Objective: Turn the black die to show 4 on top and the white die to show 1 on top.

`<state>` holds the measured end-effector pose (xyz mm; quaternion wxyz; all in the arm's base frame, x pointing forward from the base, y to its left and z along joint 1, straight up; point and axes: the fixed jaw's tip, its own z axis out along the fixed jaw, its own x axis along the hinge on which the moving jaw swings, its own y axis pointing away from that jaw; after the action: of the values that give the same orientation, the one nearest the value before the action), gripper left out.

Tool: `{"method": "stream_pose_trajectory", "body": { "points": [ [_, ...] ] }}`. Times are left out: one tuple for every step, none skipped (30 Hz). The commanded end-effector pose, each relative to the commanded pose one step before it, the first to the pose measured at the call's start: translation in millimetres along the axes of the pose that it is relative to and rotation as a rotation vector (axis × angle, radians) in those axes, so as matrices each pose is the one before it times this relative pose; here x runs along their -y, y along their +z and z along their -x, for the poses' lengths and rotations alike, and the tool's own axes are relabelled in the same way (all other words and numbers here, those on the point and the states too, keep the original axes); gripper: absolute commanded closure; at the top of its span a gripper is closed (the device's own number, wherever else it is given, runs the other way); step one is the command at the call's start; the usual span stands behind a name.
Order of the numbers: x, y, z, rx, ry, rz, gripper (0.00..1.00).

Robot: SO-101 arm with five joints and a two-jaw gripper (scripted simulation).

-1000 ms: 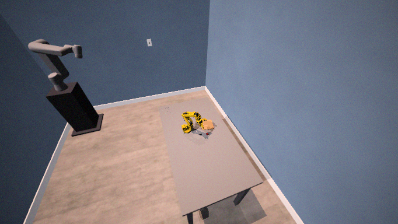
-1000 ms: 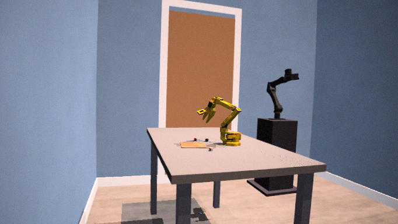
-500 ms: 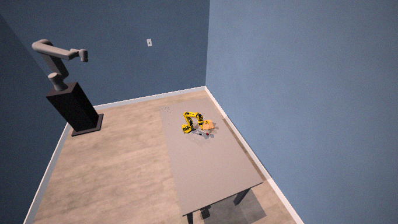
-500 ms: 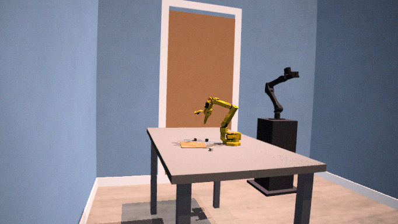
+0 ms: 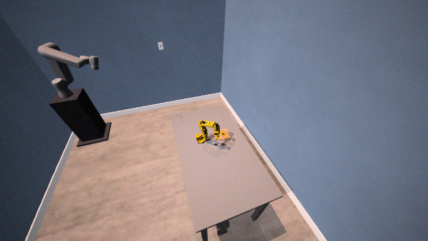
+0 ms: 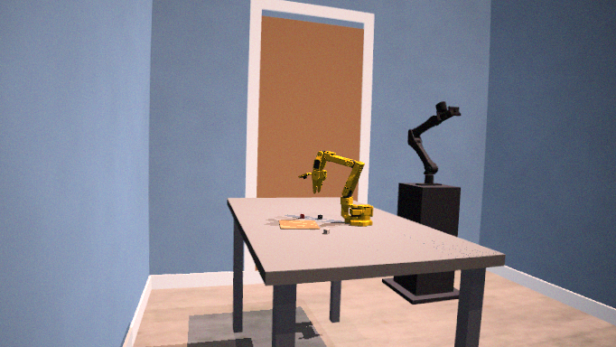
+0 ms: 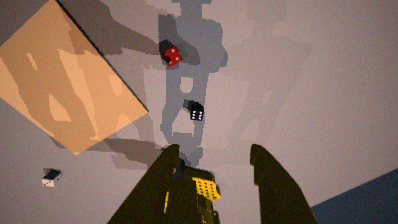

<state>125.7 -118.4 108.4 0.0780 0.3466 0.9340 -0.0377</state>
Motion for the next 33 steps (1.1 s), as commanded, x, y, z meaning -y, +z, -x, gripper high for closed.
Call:
{"method": "stream_pose_trajectory", "body": {
  "points": [
    [-1.63,-5.231,5.05,0.02201,0.05007,0.00181,0.75],
    [0.00,0.000,0.00,0.00000,0.00000,0.00000,0.75],
    [-0.10,0.347,0.24,-0.00357,0.01545,0.00018,0.75],
    [-0.08,0.305,0.21,-0.00320,0.01383,0.00010,0.75],
    [-0.07,0.274,0.19,-0.00285,0.01229,0.00006,0.75],
    [-0.07,0.243,0.16,-0.00247,0.01072,0.00003,0.75],
    [-0.06,0.206,0.14,-0.00213,0.00921,-0.00001,0.75],
    [-0.05,0.176,0.11,-0.00178,0.00779,-0.00002,0.75],
    [-0.04,0.145,0.10,-0.00150,0.00641,-0.00004,0.75],
    [-0.03,0.121,0.08,-0.00119,0.00515,-0.00002,0.75],
    [-0.03,0.091,0.06,-0.00091,0.00399,-0.00003,0.75],
    [-0.02,0.066,0.05,-0.00069,0.00292,-0.00005,0.75],
    [-0.01,0.048,0.03,-0.00047,0.00204,0.00000,0.75],
    [-0.01,0.024,0.02,-0.00028,0.00126,-0.00002,0.75],
    [-0.01,0.018,0.01,-0.00016,0.00066,-0.00001,0.75],
    [0.00,0.006,0.01,-0.00006,0.00025,0.00000,0.75],
    [0.00,0.000,0.00,0.00000,0.00006,0.00000,0.75],
    [0.00,0.000,0.00,0.00000,0.00000,0.00000,0.75],
    [0.00,0.000,0.00,0.00000,0.00000,0.00000,0.75],
    [0.00,0.025,-0.01,-0.00019,-0.00003,0.00001,0.75],
    [0.00,0.167,-0.03,-0.00116,0.00000,-0.00009,0.75],
    [0.01,0.430,-0.09,-0.00292,0.00000,-0.00019,0.75],
    [0.01,0.764,-0.17,-0.00531,0.00000,-0.00037,0.75],
    [0.01,1.178,-0.27,-0.00814,0.00001,-0.00053,0.75],
    [0.03,1.623,-0.36,-0.01118,0.00001,-0.00078,0.75],
    [0.03,2.077,-0.48,-0.01436,0.00001,-0.00096,0.75],
    [0.04,2.536,-0.58,-0.01753,-0.00002,-0.00118,0.75],
    [0.04,2.971,-0.69,-0.02058,0.00001,-0.00140,0.75],
    [0.05,3.372,-0.78,-0.02334,-0.00002,-0.00156,0.75],
    [0.06,3.728,-0.88,-0.02579,0.00002,-0.00174,0.75],
    [0.06,4.026,-0.94,-0.02787,-0.00001,-0.00190,0.75],
    [0.07,4.250,-1.00,-0.02944,-0.00001,-0.00196,0.75],
    [0.07,4.413,-1.04,-0.03054,0.00002,-0.00208,0.75]
  ]
}}
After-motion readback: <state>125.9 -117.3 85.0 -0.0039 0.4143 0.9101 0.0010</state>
